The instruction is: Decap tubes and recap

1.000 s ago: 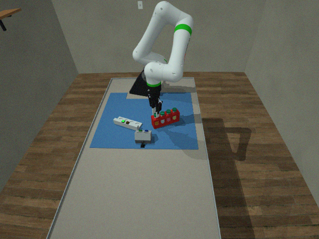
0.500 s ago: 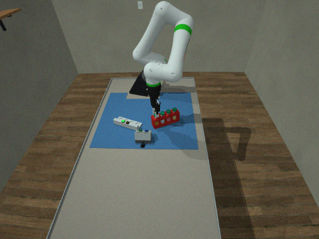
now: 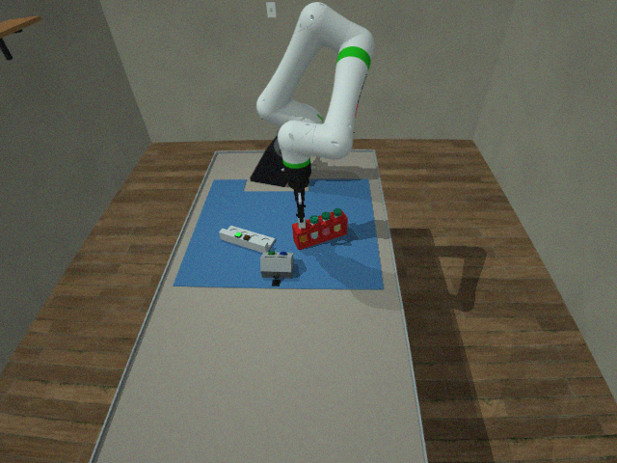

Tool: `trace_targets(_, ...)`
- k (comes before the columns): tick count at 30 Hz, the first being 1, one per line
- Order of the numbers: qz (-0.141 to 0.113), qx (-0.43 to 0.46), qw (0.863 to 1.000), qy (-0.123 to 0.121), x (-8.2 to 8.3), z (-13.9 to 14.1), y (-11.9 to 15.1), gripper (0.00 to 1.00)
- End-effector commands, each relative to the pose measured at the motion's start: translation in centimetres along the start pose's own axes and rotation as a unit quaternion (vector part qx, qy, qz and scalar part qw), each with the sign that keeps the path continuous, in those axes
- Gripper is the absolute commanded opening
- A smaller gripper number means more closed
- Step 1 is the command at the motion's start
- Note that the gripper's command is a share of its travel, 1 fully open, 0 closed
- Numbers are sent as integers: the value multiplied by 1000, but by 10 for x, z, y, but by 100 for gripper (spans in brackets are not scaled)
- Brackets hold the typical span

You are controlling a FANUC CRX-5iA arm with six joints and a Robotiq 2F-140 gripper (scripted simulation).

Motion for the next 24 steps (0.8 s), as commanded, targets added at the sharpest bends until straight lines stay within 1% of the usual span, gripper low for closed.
trace_targets(1,5,-35,999,2,0,-1,1,0)
trace_targets(3,5,-35,999,2,0,-1,1,0)
trace_targets(4,5,-35,999,2,0,-1,1,35)
trace_targets(16,5,-35,999,2,0,-1,1,35)
trace_targets(19,4,25,1000,2,1,-1,1,35)
trace_targets(22,4,85,996,2,1,-1,1,35)
trace_targets(24,4,85,996,2,1,-1,1,35)
Point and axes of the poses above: the point where the finger pads meet when closed, its own x axis back along the fingers, its own z axis across the jaws, y = z × x, the point moved 10 cm from there along x, back along the fingers, and after that the axes turned 10 degrees about x, right-handed, at the moved point
